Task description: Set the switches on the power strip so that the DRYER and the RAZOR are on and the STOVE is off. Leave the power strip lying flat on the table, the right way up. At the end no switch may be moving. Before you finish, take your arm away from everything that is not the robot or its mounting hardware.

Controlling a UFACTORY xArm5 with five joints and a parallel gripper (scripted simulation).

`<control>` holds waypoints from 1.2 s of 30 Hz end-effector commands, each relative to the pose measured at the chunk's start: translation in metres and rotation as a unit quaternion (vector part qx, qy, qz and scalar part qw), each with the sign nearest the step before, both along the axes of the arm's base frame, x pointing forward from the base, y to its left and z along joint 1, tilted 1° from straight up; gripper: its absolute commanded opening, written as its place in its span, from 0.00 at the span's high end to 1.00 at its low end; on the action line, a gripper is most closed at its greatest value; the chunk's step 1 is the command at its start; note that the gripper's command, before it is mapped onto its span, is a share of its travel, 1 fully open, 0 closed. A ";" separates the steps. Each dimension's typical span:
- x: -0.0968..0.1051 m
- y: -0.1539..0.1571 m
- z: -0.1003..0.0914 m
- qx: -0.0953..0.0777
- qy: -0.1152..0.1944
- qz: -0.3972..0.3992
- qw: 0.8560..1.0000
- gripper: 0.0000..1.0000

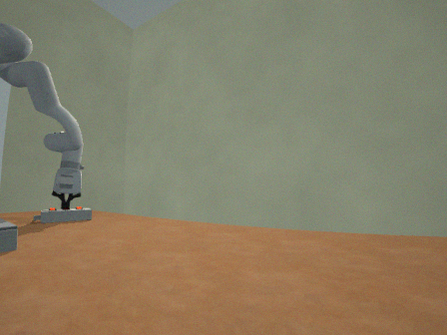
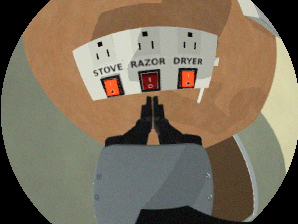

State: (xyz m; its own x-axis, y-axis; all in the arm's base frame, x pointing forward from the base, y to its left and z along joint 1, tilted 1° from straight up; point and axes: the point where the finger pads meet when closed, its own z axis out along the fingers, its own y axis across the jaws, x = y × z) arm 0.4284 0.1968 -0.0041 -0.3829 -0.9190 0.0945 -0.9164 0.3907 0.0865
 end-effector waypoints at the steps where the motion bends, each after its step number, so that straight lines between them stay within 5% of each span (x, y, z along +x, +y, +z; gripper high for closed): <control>1: 0.004 -0.003 0.035 0.002 -0.003 0.000 1.000 1.00; 6: 0.001 -0.012 0.087 0.003 -0.002 0.000 1.000 1.00; 36: 0.001 -0.013 0.088 0.003 -0.002 0.000 1.000 1.00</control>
